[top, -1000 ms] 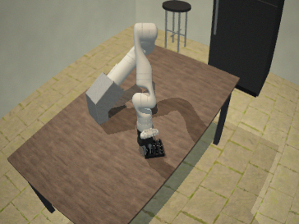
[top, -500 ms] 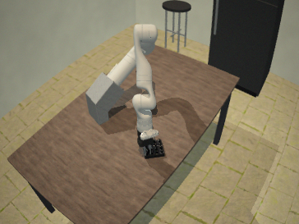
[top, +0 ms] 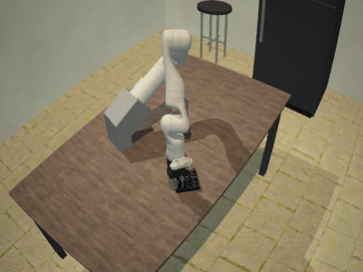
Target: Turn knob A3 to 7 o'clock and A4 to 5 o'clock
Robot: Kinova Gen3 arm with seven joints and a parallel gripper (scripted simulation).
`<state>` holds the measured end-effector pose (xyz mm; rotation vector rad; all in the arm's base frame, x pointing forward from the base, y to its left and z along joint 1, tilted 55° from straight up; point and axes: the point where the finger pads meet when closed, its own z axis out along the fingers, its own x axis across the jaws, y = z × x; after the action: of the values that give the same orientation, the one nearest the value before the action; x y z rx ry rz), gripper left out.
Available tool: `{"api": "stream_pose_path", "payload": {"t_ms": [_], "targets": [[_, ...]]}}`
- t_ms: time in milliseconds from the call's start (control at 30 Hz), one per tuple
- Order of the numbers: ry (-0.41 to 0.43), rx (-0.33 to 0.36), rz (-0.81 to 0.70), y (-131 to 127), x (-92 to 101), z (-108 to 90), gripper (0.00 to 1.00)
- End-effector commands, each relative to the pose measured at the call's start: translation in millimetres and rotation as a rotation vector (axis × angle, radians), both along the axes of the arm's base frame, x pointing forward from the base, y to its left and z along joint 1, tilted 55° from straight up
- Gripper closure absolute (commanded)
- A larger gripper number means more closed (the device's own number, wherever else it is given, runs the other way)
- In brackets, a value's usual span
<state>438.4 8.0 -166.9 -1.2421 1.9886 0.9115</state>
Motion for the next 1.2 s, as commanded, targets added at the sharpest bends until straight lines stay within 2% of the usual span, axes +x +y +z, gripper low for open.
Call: {"api": "stream_pose_path", "payload": {"t_ms": [0, 633, 667, 1167], "targets": [[-0.001, -0.001, -0.001, -1.2, 0.5, 0.2, 0.54], [-0.001, -0.001, -0.001, -1.2, 0.5, 0.2, 0.54], [-0.001, -0.001, -0.001, -1.2, 0.5, 0.2, 0.7], [-0.001, -0.001, -0.001, -1.2, 0.5, 0.2, 0.7]]}}
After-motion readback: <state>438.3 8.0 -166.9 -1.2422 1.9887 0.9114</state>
